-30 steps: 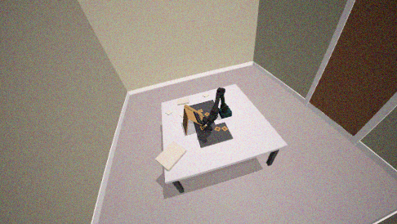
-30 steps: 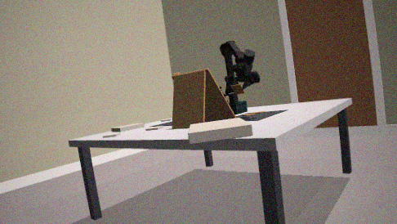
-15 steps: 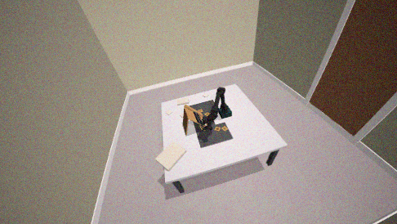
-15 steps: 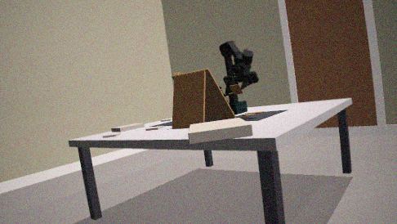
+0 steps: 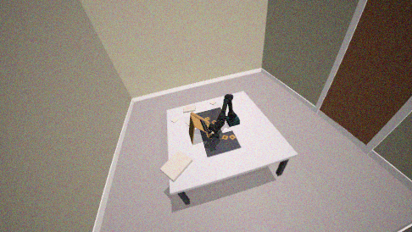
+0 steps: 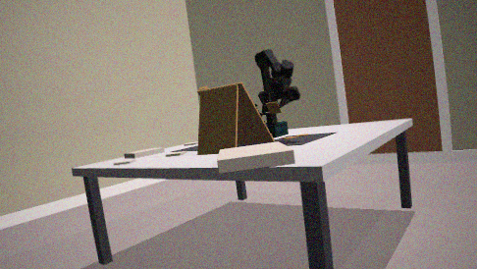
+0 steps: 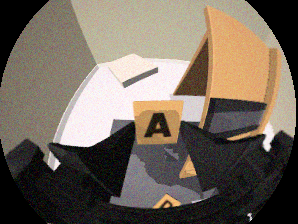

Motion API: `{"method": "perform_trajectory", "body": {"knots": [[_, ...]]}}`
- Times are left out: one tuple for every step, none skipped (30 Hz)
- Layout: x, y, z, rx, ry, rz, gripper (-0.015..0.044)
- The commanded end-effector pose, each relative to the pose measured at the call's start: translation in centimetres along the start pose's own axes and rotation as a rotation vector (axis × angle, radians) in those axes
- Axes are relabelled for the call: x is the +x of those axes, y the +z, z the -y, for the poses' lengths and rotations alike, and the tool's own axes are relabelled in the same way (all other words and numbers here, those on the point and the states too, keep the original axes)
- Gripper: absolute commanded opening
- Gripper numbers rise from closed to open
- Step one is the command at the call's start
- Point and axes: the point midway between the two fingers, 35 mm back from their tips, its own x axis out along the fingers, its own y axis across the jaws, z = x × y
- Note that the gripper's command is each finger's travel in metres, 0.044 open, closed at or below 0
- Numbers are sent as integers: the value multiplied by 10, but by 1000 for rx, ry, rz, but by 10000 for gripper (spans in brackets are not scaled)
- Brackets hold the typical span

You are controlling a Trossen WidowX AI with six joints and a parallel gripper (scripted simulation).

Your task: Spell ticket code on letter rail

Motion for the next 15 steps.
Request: {"method": "perform_trajectory", "body": {"knots": [[-1,-1,2,-3,3,-1,0],[0,-1,3,-3,3,-1,0],[0,-1,3,-3,3,-1,0],[0,-1,4,-3,3,-1,0],[0,-1,4,-3,3,-1,0],[0,-1,5,-3,3,-1,0],[0,-1,5,-3,3,-1,0],[0,-1,6,-3,3,-1,0],[0,-1,6,-3,3,-1,0],[0,-1,7,-3,3,-1,0],[0,-1,7,-4,3,-1,0],[0,-1,8,-4,3,-1,0],[0,-1,8,-4,3,-1,0],[0,-1,9,-4,3,-1,0],[0,-1,9,-4,3,-1,0]]}}
